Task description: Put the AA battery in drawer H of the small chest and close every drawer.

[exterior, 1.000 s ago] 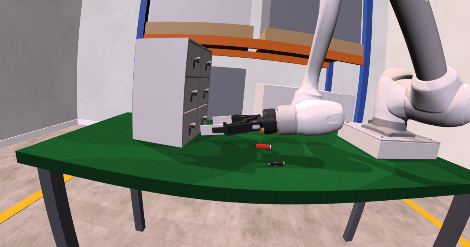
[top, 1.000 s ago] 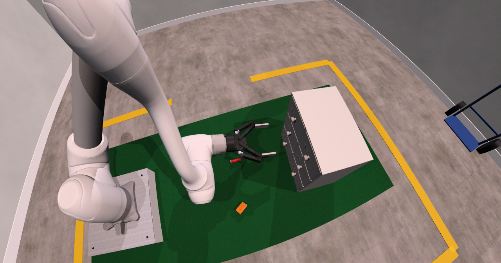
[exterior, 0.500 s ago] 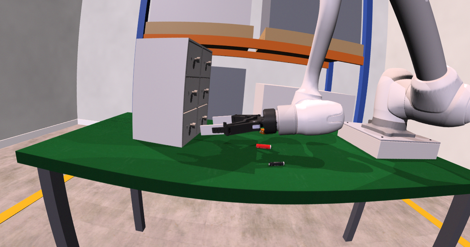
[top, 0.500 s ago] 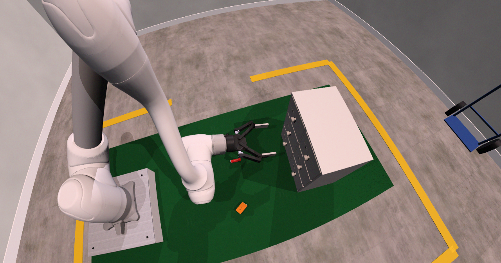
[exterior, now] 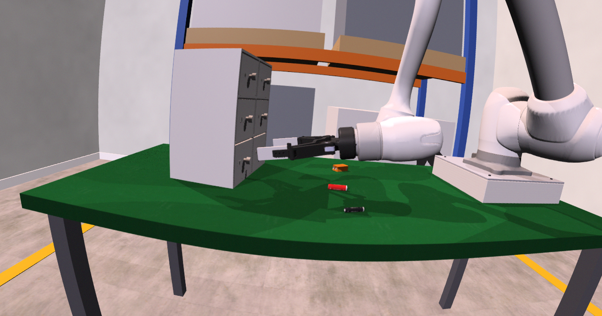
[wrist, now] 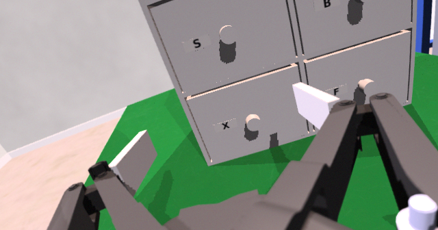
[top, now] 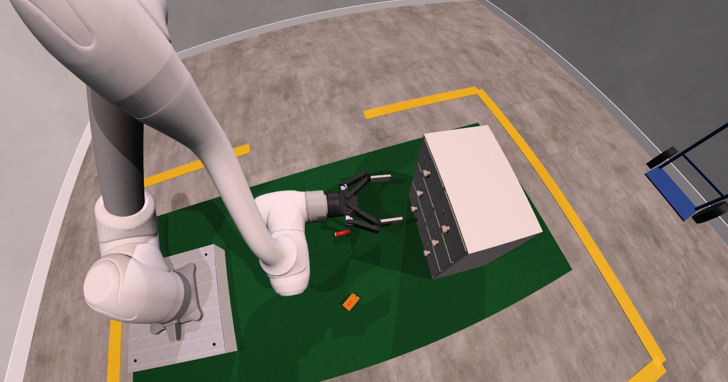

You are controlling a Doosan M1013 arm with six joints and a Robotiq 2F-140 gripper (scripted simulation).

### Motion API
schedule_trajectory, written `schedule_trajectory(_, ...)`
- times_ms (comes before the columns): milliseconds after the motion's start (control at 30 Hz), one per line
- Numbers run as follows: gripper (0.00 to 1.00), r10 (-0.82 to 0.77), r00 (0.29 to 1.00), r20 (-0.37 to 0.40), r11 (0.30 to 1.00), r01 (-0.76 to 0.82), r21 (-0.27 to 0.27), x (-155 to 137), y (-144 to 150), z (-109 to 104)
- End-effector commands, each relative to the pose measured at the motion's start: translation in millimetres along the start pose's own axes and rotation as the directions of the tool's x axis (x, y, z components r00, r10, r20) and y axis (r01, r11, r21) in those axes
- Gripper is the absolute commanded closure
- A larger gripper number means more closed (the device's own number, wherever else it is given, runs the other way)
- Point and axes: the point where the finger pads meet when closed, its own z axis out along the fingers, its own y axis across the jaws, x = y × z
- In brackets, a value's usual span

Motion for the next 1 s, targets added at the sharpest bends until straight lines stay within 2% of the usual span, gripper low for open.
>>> schedule_trajectory(0,0.0,0.0,1.0,0.001,1.0,0.0,0.0,19,0,-3)
schedule_trajectory(200,0.0,0.0,1.0,0.001,1.0,0.0,0.0,46,0,-8)
schedule_trajectory(433,0.0,0.0,1.0,0.001,1.0,0.0,0.0,59,0,-10)
schedule_trajectory(967,0.0,0.0,1.0,0.008,1.0,0.0,0.0,62,0,-11)
